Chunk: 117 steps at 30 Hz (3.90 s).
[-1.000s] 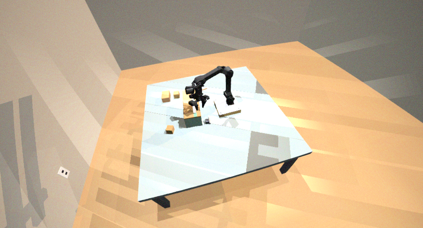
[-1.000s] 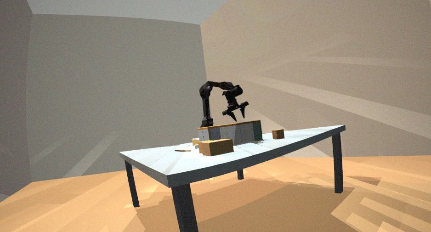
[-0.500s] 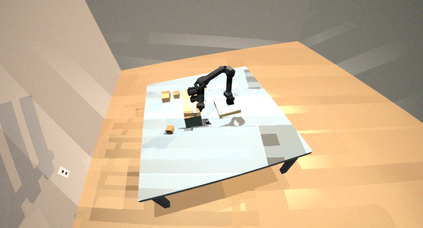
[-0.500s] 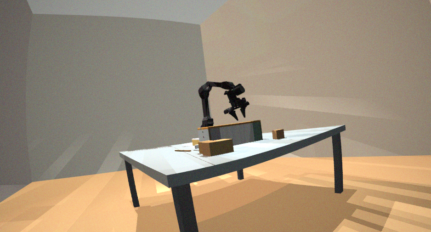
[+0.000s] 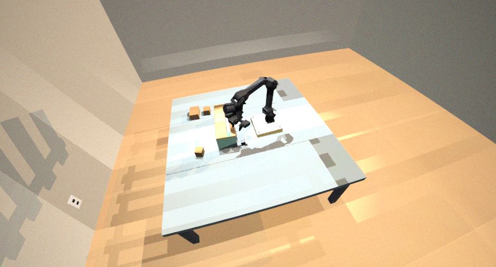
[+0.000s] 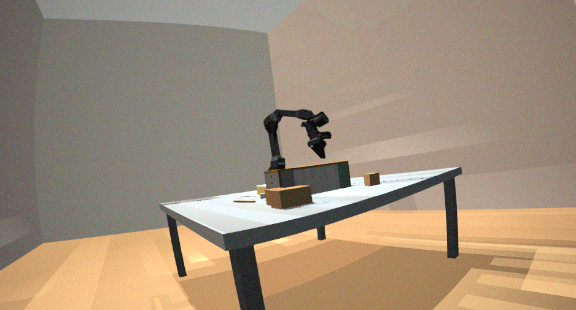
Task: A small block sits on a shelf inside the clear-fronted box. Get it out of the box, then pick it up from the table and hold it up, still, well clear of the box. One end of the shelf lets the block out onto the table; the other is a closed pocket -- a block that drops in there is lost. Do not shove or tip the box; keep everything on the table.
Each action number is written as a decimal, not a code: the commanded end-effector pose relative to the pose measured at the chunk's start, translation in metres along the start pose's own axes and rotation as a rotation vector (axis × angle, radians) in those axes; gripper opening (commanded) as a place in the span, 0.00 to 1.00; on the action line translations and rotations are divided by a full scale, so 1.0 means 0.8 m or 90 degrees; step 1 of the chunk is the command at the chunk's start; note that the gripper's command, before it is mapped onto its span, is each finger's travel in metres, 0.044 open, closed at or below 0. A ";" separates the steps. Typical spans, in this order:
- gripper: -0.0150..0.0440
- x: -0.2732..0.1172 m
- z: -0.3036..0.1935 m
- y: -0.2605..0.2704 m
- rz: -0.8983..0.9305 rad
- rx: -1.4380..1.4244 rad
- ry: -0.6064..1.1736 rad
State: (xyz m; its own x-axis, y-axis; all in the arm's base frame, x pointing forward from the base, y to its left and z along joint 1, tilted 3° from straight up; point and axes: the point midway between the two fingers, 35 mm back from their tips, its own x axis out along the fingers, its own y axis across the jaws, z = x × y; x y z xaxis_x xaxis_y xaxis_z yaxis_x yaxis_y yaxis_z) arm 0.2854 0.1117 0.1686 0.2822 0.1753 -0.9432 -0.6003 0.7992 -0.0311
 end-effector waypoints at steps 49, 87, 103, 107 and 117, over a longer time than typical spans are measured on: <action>0.74 -0.008 -0.009 0.043 -0.120 -1.543 0.171; 0.74 0.154 -0.048 0.050 -0.119 -1.542 0.171; 0.69 0.180 -0.057 0.050 -0.119 -1.543 0.171; 0.51 0.180 -0.057 0.050 -0.119 -1.543 0.171; 0.25 0.162 -0.050 0.050 -0.120 -1.543 0.170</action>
State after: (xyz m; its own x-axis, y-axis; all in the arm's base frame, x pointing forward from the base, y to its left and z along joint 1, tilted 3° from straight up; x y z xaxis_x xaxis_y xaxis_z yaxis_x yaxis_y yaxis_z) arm 0.2681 0.1426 0.0201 0.4671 0.0126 -0.8841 -0.0819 -0.9950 -0.0574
